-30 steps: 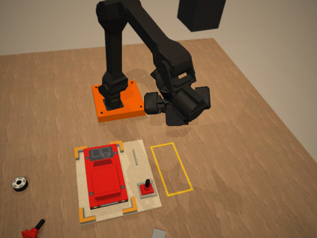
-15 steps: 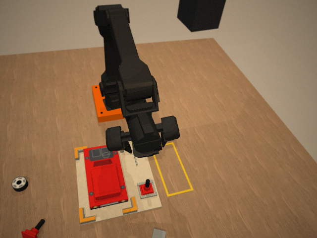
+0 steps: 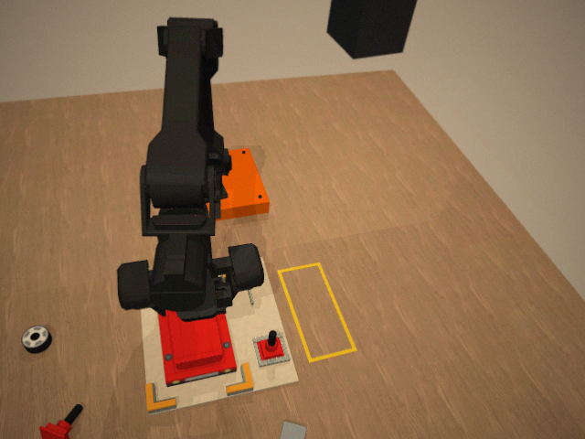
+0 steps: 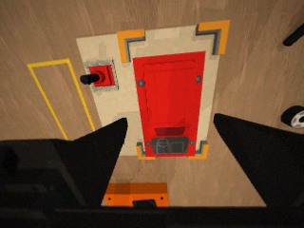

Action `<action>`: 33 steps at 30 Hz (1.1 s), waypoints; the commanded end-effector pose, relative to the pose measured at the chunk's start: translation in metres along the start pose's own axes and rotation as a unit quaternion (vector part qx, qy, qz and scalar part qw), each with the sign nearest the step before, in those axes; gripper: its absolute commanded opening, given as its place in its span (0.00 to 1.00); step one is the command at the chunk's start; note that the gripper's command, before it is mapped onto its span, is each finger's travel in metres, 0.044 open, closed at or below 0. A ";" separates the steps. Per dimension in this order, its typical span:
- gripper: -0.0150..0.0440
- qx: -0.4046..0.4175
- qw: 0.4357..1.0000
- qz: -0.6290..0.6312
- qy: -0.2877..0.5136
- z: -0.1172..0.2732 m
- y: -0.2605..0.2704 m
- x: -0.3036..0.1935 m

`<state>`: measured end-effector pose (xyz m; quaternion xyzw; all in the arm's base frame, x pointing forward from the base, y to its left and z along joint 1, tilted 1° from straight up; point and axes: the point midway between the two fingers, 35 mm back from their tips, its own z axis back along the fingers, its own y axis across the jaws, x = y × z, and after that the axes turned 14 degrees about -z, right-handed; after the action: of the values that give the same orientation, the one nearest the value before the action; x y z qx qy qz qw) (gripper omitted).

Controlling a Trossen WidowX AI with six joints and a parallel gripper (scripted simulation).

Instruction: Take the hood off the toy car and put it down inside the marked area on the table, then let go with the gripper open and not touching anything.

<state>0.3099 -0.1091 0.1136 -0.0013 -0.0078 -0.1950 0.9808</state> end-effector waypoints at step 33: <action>1.00 -0.007 1.000 0.006 -0.002 -0.021 -0.005 0.005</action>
<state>0.3132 -0.1146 0.0959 -0.0062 -0.0097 -0.1907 0.9816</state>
